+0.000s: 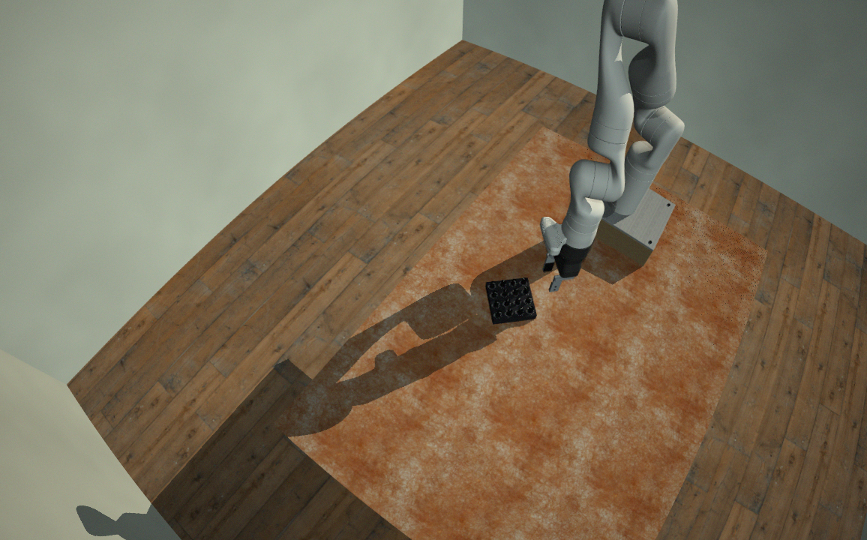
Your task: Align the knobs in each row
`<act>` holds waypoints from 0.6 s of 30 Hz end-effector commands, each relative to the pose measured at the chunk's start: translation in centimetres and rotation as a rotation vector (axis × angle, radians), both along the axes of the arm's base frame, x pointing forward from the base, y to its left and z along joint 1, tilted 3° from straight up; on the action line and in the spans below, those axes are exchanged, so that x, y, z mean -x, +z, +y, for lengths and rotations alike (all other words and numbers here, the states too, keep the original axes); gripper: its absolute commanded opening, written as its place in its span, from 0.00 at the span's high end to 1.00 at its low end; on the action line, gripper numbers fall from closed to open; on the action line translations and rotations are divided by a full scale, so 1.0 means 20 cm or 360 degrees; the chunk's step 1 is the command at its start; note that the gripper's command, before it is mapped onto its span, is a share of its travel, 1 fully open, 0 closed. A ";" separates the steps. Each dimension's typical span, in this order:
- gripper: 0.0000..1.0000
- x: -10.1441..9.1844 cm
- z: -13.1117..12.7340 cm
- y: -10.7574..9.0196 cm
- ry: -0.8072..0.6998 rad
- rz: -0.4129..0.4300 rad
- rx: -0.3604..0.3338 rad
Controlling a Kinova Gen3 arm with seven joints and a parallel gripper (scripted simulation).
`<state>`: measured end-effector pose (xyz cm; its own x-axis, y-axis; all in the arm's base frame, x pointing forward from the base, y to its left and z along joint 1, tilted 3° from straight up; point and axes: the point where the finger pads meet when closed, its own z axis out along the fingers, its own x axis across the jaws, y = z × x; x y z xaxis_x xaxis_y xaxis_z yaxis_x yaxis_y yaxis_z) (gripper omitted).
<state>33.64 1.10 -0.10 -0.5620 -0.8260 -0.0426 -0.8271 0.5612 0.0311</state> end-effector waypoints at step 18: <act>0.00 0.03 0.03 0.01 0.0015 -0.0003 0.0002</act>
